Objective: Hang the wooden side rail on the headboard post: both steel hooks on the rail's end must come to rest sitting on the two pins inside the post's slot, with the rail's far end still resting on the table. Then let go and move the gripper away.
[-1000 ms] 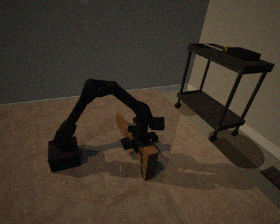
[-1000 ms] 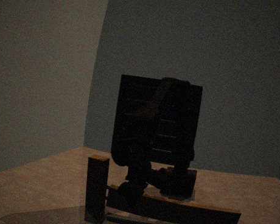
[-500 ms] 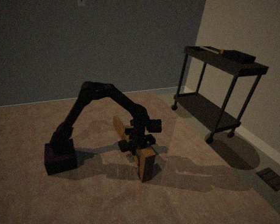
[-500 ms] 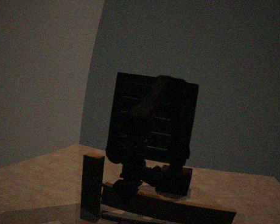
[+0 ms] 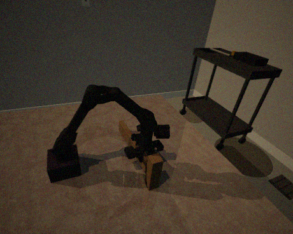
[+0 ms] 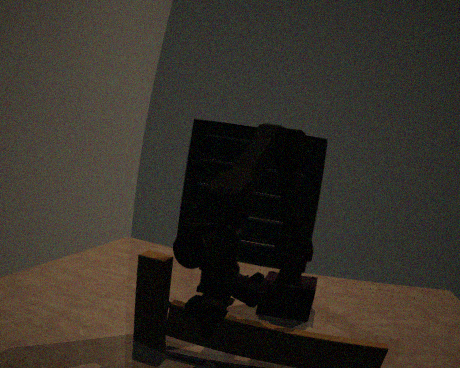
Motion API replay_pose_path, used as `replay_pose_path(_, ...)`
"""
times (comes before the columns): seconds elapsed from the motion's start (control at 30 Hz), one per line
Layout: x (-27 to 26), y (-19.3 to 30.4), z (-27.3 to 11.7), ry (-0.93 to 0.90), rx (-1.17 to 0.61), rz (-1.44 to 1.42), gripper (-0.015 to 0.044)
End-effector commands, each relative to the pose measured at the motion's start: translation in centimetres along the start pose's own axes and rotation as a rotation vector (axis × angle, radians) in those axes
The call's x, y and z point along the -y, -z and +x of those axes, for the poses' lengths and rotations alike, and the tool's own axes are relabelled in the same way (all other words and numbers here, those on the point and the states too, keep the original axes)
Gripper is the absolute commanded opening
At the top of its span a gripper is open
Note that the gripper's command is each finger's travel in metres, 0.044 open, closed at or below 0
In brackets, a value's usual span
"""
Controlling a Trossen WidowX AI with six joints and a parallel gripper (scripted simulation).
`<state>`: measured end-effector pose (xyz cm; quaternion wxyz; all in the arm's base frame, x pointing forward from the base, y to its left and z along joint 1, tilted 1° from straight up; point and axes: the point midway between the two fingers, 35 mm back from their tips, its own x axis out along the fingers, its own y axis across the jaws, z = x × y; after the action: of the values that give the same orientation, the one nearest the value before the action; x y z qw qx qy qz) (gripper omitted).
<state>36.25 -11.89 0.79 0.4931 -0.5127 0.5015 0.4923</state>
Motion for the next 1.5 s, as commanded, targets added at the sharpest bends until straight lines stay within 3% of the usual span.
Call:
replay_pose_path(0.0, 0.13, 0.15, -0.45, 0.015, -0.004, 0.000, 0.0000)
replay_pose_path(1.47, 0.14, 0.54, -0.79, 0.015, -0.005, 0.000, 0.0000)
